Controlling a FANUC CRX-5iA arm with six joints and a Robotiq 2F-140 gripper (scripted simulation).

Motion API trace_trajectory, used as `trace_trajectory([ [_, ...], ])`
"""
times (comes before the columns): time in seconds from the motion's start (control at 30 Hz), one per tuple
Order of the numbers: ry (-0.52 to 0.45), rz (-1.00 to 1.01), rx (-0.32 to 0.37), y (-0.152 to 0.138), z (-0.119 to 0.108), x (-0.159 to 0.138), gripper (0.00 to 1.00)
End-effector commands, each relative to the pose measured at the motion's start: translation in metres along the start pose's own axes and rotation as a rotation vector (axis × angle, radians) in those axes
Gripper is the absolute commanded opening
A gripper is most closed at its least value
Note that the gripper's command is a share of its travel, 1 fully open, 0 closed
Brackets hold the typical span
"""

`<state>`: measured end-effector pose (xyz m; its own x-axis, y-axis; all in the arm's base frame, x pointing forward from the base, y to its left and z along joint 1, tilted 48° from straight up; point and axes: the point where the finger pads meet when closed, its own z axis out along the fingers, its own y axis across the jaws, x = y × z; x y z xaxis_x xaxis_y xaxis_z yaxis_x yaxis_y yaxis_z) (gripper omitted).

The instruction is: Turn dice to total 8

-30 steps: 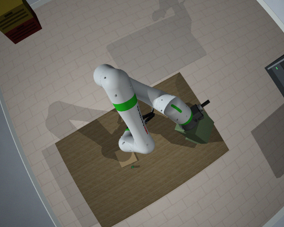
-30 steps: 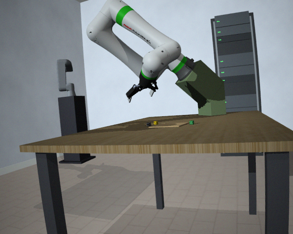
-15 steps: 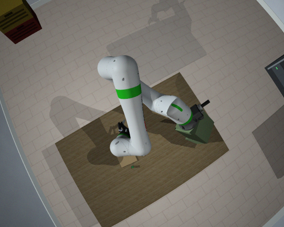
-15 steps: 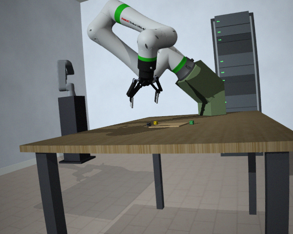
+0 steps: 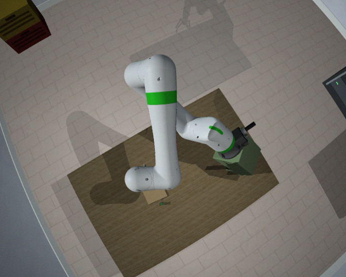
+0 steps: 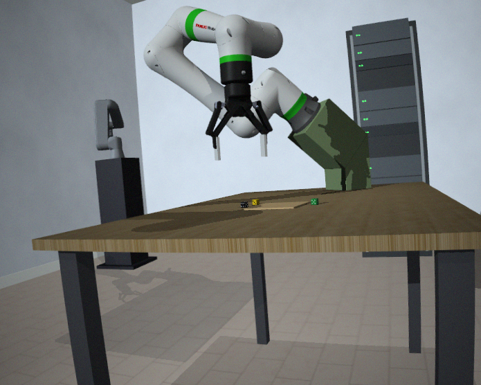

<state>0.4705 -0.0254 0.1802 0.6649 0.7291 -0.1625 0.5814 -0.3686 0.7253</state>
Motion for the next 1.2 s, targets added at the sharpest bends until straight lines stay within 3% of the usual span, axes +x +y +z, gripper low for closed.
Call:
trace_trajectory([
  [0.0,0.077,-0.001,-0.014,0.008,-0.012,0.026,1.0],
  [0.6,0.077,-0.001,-0.014,0.008,-0.009,0.026,1.0],
  [0.83,0.077,-0.001,-0.014,0.009,0.03,0.029,1.0],
  [0.9,0.077,-0.001,-0.014,0.009,0.03,0.029,1.0],
  [1.17,0.077,-0.001,-0.014,0.01,0.081,0.033,1.0],
])
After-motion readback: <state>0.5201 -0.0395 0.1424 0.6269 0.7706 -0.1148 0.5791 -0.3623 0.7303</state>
